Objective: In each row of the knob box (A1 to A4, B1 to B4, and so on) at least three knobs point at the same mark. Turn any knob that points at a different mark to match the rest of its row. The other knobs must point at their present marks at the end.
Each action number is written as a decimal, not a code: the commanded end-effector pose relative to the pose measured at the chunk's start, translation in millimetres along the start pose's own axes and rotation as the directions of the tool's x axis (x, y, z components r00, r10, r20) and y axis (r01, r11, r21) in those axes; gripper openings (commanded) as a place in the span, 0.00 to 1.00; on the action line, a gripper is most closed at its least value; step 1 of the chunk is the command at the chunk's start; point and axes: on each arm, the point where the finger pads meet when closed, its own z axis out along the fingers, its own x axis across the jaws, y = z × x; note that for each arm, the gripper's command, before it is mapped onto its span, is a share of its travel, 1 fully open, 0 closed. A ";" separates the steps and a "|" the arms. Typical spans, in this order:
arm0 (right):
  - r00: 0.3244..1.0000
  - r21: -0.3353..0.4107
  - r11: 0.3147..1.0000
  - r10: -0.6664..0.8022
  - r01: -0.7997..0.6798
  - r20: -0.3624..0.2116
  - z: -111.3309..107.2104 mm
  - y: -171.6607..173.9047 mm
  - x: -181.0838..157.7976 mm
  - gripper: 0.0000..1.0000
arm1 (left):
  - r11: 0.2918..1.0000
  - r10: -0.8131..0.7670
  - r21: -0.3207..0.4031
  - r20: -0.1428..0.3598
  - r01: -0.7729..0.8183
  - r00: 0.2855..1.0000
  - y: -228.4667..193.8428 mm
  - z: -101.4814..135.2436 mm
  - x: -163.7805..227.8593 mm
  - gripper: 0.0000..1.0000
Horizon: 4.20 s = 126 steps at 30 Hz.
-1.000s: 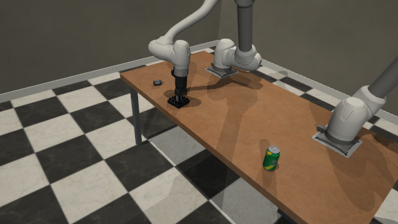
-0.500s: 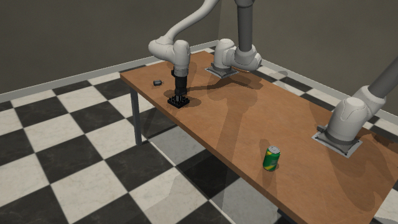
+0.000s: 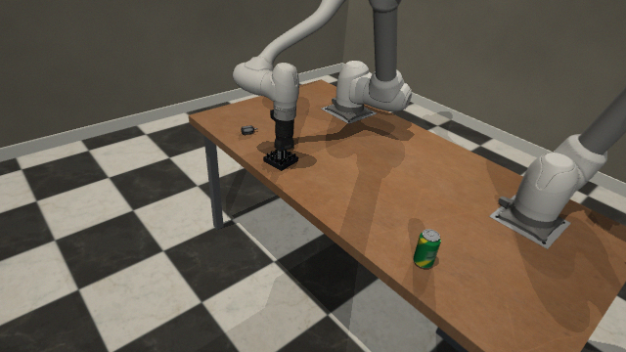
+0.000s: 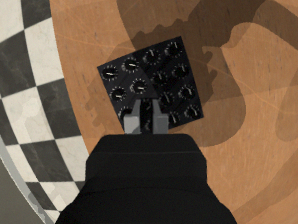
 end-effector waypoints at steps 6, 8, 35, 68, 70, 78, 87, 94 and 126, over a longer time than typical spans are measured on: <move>0.994 0.004 0.994 0.107 -0.107 0.004 1.3 -0.6 -3.6 0.30 | 1.000 0.005 0.007 0.006 -0.005 1.000 -3.9 1.6 -0.8 1.00; 0.989 0.004 0.989 0.148 -0.148 0.004 1.1 -0.6 -3.6 0.30 | 1.000 0.005 0.007 0.006 -0.005 1.000 -3.9 1.6 -0.8 1.00; 0.727 0.004 0.727 0.687 -0.687 0.004 1.1 -1.6 -2.7 0.30 | 1.000 0.005 0.007 0.006 -0.005 1.000 -3.9 1.6 -0.8 1.00; 0.559 0.005 0.559 0.829 -0.829 0.004 1.8 -1.0 -1.2 0.46 | 1.000 0.005 0.007 0.006 -0.005 1.000 -3.9 1.6 -0.8 1.00; 0.559 0.005 0.559 0.829 -0.829 0.004 1.8 -1.0 -1.2 0.46 | 1.000 0.005 0.007 0.006 -0.005 1.000 -3.9 1.6 -0.8 1.00; 0.559 0.004 0.559 0.829 -0.829 0.004 1.3 -1.0 -1.3 0.46 | 1.000 0.005 0.007 0.006 -0.005 1.000 -3.9 1.6 -0.8 1.00; 0.559 0.001 0.559 0.829 -0.829 0.005 -2.9 -0.5 -2.4 0.46 | 1.000 0.005 0.007 0.006 -0.005 1.000 -3.9 1.6 -0.8 1.00; 0.559 -0.002 0.559 0.829 -0.829 0.005 -32.4 -0.4 -2.5 0.46 | 1.000 0.005 0.007 0.006 -0.005 1.000 -3.9 1.6 -0.8 1.00; 0.564 0.004 0.564 0.826 -0.826 0.004 -127.2 -38.7 32.5 1.00 | 1.000 0.005 0.007 0.006 -0.005 1.000 -3.9 1.6 -0.8 1.00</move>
